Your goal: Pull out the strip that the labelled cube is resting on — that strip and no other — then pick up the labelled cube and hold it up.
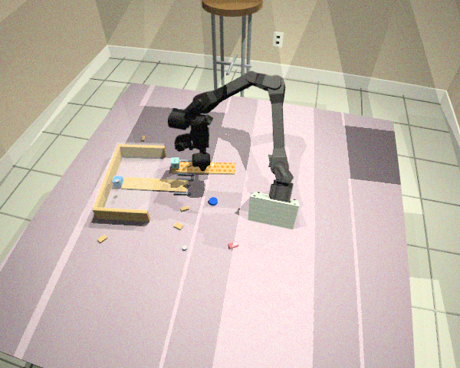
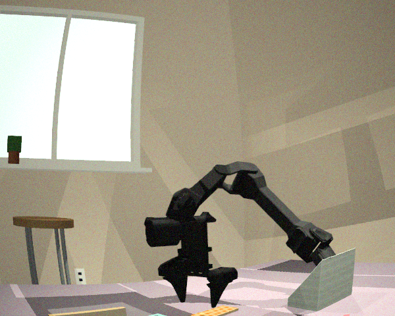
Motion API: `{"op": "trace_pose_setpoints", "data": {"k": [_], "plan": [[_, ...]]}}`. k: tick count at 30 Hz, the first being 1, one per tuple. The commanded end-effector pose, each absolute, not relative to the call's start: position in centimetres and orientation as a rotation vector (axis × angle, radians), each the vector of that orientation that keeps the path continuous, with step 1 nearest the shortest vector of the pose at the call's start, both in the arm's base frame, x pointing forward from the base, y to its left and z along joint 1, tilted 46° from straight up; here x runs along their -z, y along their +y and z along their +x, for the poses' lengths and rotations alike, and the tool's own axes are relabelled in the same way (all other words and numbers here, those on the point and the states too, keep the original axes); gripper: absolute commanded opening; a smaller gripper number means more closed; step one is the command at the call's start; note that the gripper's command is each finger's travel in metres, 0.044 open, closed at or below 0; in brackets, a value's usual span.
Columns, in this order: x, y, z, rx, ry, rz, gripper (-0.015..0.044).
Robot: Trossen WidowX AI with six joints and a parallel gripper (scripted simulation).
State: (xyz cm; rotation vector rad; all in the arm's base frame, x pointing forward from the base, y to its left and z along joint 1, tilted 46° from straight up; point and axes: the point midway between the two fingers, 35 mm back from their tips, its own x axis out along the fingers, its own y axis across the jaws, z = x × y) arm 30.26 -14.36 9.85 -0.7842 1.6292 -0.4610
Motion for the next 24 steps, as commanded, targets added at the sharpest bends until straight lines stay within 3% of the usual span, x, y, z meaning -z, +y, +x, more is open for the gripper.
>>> {"op": "trace_pose_setpoints", "data": {"k": [1,24], "plan": [[-10.1,-14.2,31.8,0.471,1.616,-0.782,0.044],[-10.3,-13.4,39.0,0.472,1.612,-0.78,0.044]]}}
